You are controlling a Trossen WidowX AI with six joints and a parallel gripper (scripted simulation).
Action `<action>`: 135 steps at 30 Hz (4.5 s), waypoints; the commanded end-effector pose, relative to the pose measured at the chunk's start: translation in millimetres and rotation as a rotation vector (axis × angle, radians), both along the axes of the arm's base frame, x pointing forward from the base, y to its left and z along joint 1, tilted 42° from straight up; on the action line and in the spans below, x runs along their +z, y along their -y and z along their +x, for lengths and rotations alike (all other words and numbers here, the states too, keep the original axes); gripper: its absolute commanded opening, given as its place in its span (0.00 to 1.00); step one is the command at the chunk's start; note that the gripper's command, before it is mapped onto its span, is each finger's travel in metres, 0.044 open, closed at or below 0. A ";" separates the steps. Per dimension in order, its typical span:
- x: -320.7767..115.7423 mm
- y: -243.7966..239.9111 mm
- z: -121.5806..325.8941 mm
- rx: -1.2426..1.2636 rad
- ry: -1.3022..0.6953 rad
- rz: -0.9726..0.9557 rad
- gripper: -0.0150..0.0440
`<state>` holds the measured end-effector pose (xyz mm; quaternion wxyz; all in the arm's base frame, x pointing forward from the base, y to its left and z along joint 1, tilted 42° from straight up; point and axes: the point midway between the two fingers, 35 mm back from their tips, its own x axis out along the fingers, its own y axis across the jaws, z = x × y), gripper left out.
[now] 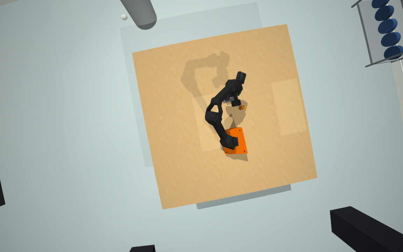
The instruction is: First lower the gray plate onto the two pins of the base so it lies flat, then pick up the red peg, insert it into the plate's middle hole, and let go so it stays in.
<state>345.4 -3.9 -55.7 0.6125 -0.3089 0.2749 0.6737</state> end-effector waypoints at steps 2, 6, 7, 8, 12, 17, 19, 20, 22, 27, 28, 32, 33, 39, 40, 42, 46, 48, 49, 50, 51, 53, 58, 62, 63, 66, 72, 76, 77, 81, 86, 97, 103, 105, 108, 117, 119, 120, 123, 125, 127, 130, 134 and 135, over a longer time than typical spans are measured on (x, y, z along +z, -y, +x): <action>48.8 45.3 6.3 -0.005 0.020 -0.009 1.00; 64.0 59.6 7.5 0.004 0.020 -0.002 1.00; 64.0 59.6 7.5 0.004 0.020 -0.002 1.00; 64.0 59.6 7.5 0.004 0.020 -0.002 1.00; 64.0 59.6 7.5 0.004 0.020 -0.002 1.00; 82.1 44.3 1.2 -0.230 -0.182 -0.020 1.00; 92.0 35.5 -3.2 -0.364 -0.299 -0.030 1.00; 96.8 31.2 -5.6 -0.431 -0.357 -0.035 1.00; 106.1 22.5 -10.8 -0.565 -0.473 -0.045 1.00; 127.5 1.2 -25.9 -0.899 -0.764 -0.068 1.00; 131.5 -2.9 -29.2 -0.966 -0.822 -0.072 1.00; 146.2 -19.1 -43.8 -1.232 -1.057 -0.090 1.00; 149.6 -22.9 -48.2 -1.288 -1.107 -0.094 1.00; 161.5 -37.2 -66.3 -1.532 -1.325 -0.111 1.00; 163.2 -39.3 -69.3 -1.572 -1.361 -0.113 1.00; 166.4 -43.5 -75.3 -1.654 -1.434 -0.119 1.00; 173.4 -52.9 -89.1 -1.812 -1.578 -0.131 1.00; 176.1 -56.9 -95.3 -1.893 -1.651 -0.138 1.00; 177.4 -58.8 -98.4 -1.933 -1.688 -0.141 1.00; 178.4 -60.4 -101.0 -1.974 -1.725 -0.145 1.00; 179.3 -61.9 -103.4 -2.016 -1.763 -0.148 1.00; 180.2 -63.3 -105.9 -2.053 -1.796 -0.151 1.00; 180.2 -63.3 -105.9 -2.053 -1.796 -0.151 1.00; 180.2 -63.3 -105.9 -2.053 -1.796 -0.151 1.00; 181.2 -64.4 -107.0 -2.053 -1.797 -0.151 1.00; 181.2 -64.4 -107.0 -2.053 -1.797 -0.151 1.00; 164.8 -79.0 -107.7 -2.052 -1.797 -0.151 1.00; 157.4 -85.9 -108.7 -2.051 -1.798 -0.150 1.00; 156.5 -86.7 -108.6 -2.051 -1.798 -0.150 1.00; 146.4 -96.1 -108.3 -2.050 -1.798 -0.150 1.00; 143.2 -98.7 -108.1 -2.050 -1.797 -0.150 1.00; 129.6 -110.6 -107.8 -2.050 -1.795 -0.151 1.00; 122.3 -117.1 -108.1 -2.050 -1.796 -0.150 1.00; 119.9 -119.3 -108.3 -2.050 -1.797 -0.150 1.00; 116.4 -122.6 -108.7 -2.050 -1.797 -0.150 1.00; 106.3 -132.4 -110.5 -2.048 -1.801 -0.149 1.00; 105.6 -133.1 -110.7 -2.048 -1.801 -0.149 1.00; 105.6 -133.1 -110.7 -2.048 -1.801 -0.149 0.96; 105.6 -133.1 -110.7 -2.048 -1.801 -0.149 0.82; 105.6 -133.1 -110.7 -2.048 -1.801 -0.149 0.73; 105.6 -133.1 -110.7 -2.048 -1.801 -0.149 0.64; 105.6 -133.1 -110.7 -2.048 -1.801 -0.149 0.51; 105.6 -133.1 -110.7 -2.048 -1.801 -0.149 0.33; 105.6 -133.1 -110.7 -2.048 -1.801 -0.149 0.29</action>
